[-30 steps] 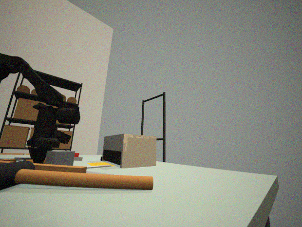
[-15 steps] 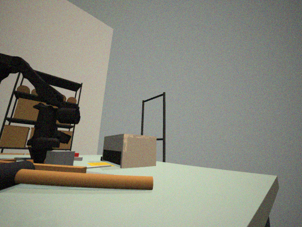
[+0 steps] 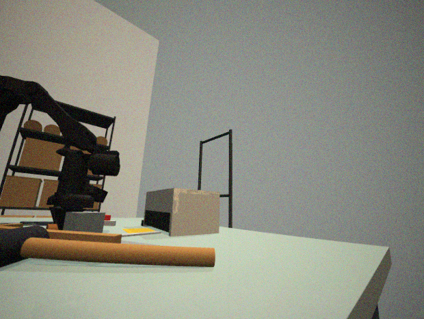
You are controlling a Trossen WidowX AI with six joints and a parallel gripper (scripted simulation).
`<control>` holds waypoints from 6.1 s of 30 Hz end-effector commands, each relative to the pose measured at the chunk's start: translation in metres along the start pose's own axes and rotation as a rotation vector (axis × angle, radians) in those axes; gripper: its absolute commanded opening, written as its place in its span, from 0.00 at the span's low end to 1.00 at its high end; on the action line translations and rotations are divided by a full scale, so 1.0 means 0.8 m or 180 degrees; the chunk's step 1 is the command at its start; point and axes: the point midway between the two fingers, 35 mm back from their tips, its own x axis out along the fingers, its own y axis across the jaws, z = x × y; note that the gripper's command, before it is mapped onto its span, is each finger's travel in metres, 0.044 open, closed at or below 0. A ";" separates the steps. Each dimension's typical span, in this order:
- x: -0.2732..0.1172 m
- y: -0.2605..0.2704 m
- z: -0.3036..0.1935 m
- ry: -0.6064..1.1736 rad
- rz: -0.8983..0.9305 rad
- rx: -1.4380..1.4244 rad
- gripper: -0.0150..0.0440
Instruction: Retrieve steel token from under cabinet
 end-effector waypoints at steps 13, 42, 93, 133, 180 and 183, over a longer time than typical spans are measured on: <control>-0.001 -0.002 0.032 -0.0014 -0.0013 0.0008 0.25; -0.001 -0.003 0.080 -0.0024 -0.0013 0.0008 0.25; -0.003 -0.006 0.152 -0.0037 -0.0013 0.0008 0.25; -0.004 -0.006 0.201 -0.0047 -0.0013 0.0008 0.25; -0.003 0.034 0.219 -0.0050 -0.0005 0.0008 0.25; -0.003 0.037 0.219 -0.0050 -0.0004 0.0008 0.25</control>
